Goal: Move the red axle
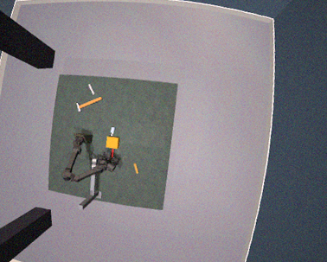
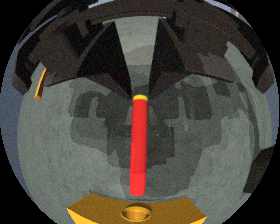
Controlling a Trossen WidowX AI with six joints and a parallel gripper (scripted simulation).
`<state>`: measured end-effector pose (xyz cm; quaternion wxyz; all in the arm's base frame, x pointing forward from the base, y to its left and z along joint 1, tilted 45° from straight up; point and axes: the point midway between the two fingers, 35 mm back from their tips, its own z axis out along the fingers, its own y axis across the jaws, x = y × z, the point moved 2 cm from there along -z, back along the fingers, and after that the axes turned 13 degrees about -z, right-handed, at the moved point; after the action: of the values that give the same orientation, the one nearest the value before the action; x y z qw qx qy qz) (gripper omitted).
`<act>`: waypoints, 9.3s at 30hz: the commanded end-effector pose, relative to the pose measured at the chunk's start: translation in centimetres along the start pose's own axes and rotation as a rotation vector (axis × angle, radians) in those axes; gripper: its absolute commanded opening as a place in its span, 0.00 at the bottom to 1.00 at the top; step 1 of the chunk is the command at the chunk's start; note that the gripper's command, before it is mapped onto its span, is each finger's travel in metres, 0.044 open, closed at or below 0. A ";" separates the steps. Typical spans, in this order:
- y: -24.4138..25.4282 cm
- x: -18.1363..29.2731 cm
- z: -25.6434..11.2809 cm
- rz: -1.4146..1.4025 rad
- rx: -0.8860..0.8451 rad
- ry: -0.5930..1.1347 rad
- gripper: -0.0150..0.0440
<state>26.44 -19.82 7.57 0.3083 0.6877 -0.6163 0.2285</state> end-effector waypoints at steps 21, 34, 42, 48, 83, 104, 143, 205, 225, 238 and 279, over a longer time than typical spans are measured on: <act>0.0 0.0 -2.8 -0.001 0.003 -0.004 1.00; 0.0 0.0 -4.9 -0.001 0.004 -0.005 1.00; -0.8 -3.1 -5.9 -0.001 0.004 -0.009 1.00; -1.1 -4.9 -6.2 -0.001 0.004 -0.008 1.00; -1.3 -5.0 -0.9 -0.001 0.004 -0.008 1.00; -1.1 -4.8 0.3 0.004 0.003 -0.001 0.87; -2.4 -5.3 -9.1 -0.004 0.007 -0.020 0.25; 14.0 1.5 -13.3 -0.006 0.000 -0.008 0.25; 13.9 1.5 -11.8 -0.009 -0.008 -0.006 0.39; 13.9 1.5 -12.0 -0.008 -0.004 -0.006 0.97; 14.0 1.4 -13.7 -0.005 0.004 -0.011 1.00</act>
<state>13.64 -11.91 20.24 0.3051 0.6904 -0.6162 0.2249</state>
